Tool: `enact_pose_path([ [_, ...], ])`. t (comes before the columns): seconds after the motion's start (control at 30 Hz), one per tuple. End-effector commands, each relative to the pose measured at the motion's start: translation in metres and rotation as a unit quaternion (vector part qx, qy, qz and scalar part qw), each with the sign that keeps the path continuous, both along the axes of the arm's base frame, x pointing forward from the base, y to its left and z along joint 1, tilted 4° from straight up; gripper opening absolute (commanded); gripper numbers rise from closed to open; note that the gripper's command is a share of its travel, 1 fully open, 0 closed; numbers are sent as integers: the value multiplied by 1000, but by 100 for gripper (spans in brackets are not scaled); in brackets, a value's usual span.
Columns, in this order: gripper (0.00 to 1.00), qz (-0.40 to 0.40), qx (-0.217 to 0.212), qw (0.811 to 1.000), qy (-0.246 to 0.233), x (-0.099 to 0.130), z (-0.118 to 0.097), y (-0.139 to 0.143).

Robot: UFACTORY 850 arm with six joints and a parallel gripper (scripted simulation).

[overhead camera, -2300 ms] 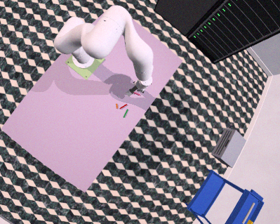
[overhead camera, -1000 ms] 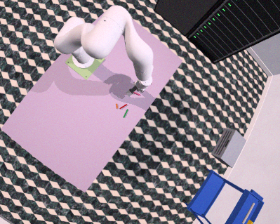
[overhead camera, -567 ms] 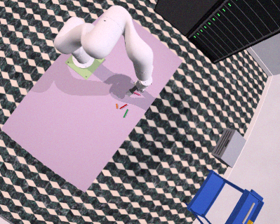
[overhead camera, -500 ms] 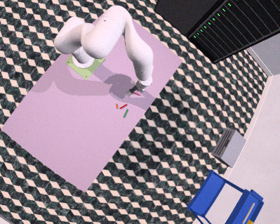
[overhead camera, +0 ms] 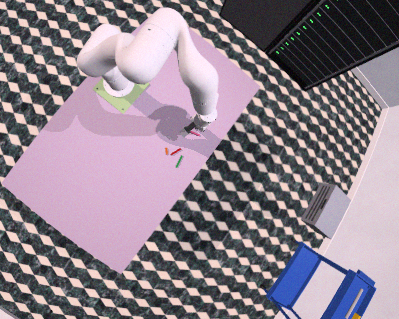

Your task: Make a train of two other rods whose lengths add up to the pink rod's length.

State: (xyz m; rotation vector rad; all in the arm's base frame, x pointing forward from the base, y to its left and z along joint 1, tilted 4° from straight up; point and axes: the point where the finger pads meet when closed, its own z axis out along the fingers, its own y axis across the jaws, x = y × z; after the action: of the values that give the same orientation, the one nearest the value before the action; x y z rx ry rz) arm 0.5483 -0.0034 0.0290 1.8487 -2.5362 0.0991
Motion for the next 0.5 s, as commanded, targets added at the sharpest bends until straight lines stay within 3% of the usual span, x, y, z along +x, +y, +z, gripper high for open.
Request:
enact_pose_path([
  [0.0,4,0,0,1000,-1,1,2,0],
  [0.17,4,0,0,1000,-1,0,15,1],
  [0.47,4,0,0,1000,-1,-2,78,4],
])
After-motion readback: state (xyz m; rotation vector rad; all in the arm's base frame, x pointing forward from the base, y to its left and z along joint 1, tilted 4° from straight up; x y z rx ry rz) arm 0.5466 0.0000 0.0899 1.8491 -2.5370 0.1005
